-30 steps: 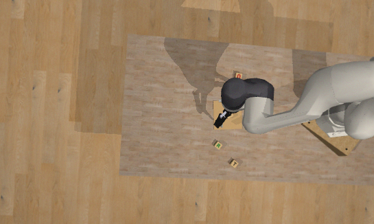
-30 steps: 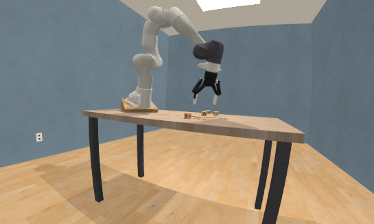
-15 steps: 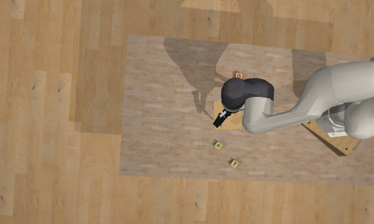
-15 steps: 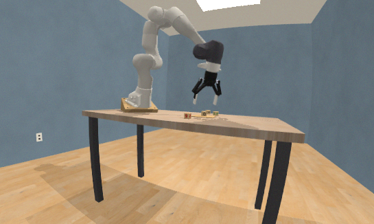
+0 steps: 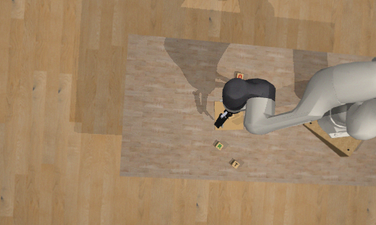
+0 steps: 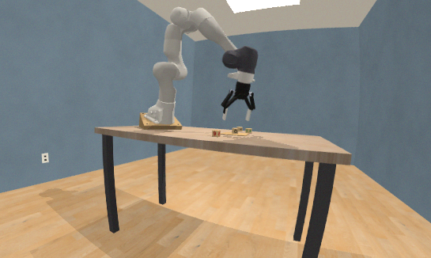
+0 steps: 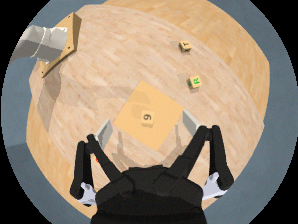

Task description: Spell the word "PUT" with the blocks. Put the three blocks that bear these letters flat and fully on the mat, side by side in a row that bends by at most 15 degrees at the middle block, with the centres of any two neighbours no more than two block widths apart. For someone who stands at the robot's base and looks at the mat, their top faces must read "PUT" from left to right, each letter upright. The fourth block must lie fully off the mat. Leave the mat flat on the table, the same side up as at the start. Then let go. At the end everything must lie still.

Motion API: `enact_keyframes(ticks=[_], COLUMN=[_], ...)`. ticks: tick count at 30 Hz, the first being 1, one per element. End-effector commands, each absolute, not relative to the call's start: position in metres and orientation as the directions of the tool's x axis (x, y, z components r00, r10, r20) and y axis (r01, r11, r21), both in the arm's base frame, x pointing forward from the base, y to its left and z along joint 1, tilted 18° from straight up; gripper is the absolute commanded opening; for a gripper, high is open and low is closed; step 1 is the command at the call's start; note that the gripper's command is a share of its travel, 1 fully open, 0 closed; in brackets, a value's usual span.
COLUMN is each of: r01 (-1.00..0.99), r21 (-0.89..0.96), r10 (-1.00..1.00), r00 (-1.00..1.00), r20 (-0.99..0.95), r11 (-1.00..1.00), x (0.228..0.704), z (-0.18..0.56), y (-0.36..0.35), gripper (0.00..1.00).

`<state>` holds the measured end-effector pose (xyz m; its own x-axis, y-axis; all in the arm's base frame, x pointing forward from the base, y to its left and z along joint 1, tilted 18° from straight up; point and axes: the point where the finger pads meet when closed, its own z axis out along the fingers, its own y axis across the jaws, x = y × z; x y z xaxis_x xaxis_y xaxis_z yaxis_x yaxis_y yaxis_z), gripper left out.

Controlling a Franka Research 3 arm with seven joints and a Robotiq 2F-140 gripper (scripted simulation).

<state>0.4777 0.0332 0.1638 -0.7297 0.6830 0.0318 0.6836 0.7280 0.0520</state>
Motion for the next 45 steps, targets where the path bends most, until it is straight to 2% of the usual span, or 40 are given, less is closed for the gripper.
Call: enact_keyframes(ticks=[1, 29, 45], r01=[0.689, 0.679, 0.448], r21=[0.056, 0.056, 0.062], r10=[0.689, 0.678, 0.448], r00=[-0.724, -0.734, -0.894], r20=[0.032, 0.031, 0.016], r11=[0.722, 0.732, 0.892], x=[0.478, 0.479, 0.493], z=[0.164, 0.165, 0.187], y=[0.034, 0.034, 0.034], gripper=[1.0, 1.0, 1.0])
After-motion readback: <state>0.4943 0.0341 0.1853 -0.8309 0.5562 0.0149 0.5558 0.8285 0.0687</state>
